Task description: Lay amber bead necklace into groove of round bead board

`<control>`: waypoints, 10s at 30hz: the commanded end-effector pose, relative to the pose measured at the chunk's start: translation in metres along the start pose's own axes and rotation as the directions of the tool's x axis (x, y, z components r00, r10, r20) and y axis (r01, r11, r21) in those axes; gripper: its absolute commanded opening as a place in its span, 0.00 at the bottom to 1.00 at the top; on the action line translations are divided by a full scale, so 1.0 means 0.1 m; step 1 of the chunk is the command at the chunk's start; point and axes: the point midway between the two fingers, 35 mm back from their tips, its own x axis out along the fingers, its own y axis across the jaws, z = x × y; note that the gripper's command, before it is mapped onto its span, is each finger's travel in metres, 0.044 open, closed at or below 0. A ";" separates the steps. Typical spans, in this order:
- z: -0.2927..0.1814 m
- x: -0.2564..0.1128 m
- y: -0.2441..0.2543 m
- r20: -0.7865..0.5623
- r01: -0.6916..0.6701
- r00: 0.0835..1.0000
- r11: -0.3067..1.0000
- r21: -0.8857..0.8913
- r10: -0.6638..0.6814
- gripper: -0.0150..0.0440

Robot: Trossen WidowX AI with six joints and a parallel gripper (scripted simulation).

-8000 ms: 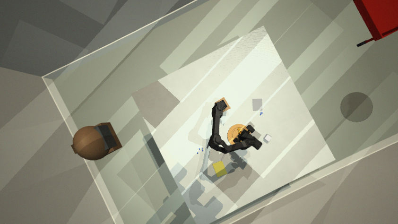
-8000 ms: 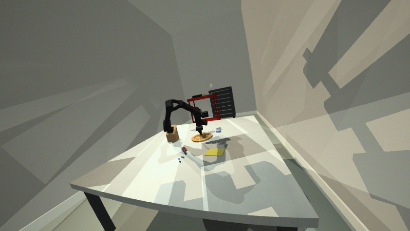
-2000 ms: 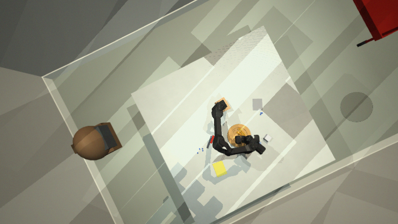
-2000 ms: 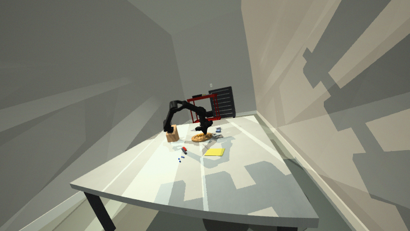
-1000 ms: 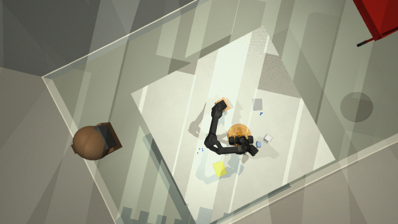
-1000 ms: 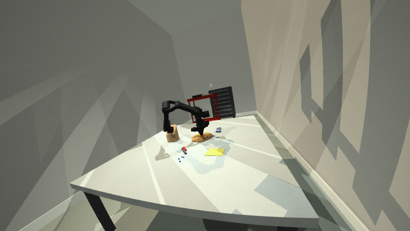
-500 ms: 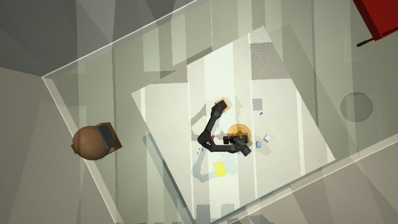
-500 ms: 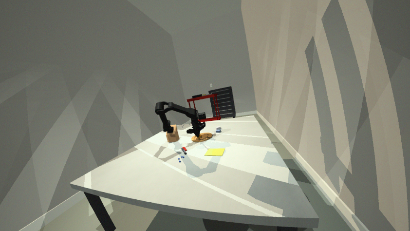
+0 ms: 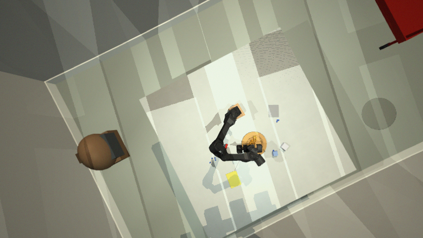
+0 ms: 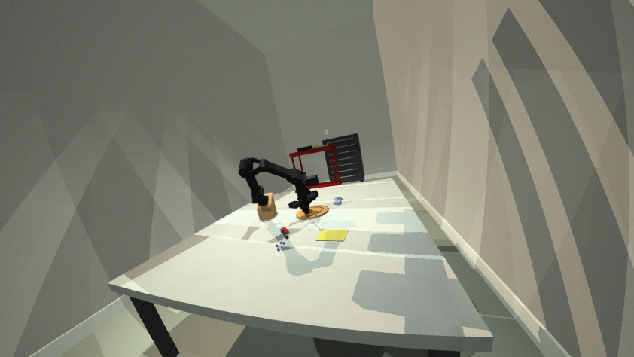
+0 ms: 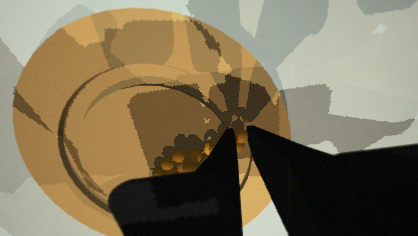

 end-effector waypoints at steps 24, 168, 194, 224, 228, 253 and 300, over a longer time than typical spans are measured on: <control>0.00 -0.10 -0.01 -0.010 0.003 1.000 1.000 -0.004 -0.003 1.00; -0.39 -0.08 0.49 -0.013 0.005 1.000 0.949 0.316 -0.001 1.00; -0.40 -0.40 0.48 -0.012 -0.003 1.000 0.988 -0.155 0.002 0.78; -0.40 -0.13 0.49 -0.010 -0.003 1.000 0.985 -0.173 0.002 0.78; -0.41 -0.06 0.48 -0.011 -0.002 1.000 0.985 -0.174 0.001 0.78; -0.41 -0.03 0.48 -0.015 -0.007 1.000 0.985 -0.170 0.004 0.33; -0.54 -0.01 0.81 -0.012 -0.003 1.000 0.985 -0.174 0.001 0.25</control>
